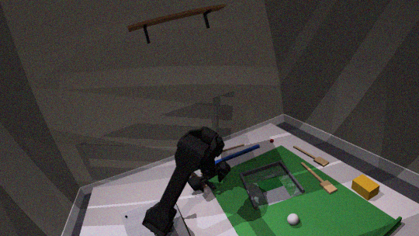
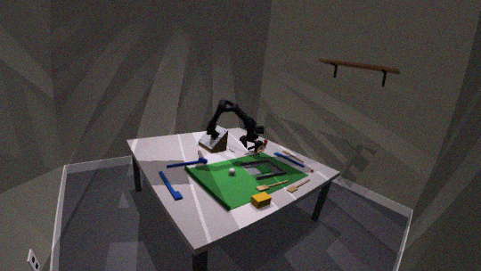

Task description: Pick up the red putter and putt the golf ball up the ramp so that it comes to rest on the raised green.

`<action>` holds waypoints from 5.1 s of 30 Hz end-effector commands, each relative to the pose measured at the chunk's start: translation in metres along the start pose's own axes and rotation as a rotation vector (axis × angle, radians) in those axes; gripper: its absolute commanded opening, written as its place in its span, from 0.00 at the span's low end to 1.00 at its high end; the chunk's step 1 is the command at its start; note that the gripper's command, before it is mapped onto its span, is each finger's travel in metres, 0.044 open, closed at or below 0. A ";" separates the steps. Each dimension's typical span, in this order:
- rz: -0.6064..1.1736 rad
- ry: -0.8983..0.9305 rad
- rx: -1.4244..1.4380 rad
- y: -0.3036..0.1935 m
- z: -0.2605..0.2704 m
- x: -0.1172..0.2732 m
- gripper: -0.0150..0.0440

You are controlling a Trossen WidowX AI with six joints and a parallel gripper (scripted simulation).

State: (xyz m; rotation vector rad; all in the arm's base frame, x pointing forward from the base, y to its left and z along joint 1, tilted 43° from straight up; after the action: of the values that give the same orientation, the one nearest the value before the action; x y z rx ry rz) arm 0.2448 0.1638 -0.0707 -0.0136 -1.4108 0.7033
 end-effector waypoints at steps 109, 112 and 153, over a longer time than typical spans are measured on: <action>0.239 -0.235 -1.988 -0.246 0.152 0.182 0.25; 0.239 -0.235 -1.988 -0.246 0.152 0.182 0.25; 0.244 -0.234 -1.994 -0.265 0.158 0.120 0.25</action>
State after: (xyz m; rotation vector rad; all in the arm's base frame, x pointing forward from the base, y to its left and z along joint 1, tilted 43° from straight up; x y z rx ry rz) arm 0.2182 -0.0561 0.1745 -1.6845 -1.7987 -0.7765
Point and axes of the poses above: the point midway between the two fingers, 35 mm back from their tips, its own x axis back along the fingers, its own z axis across the jaws, y = z × x, the point moved 8 cm from there along x, back along the fingers, and after that the axes turned 12 degrees about x, right-handed, at the moved point
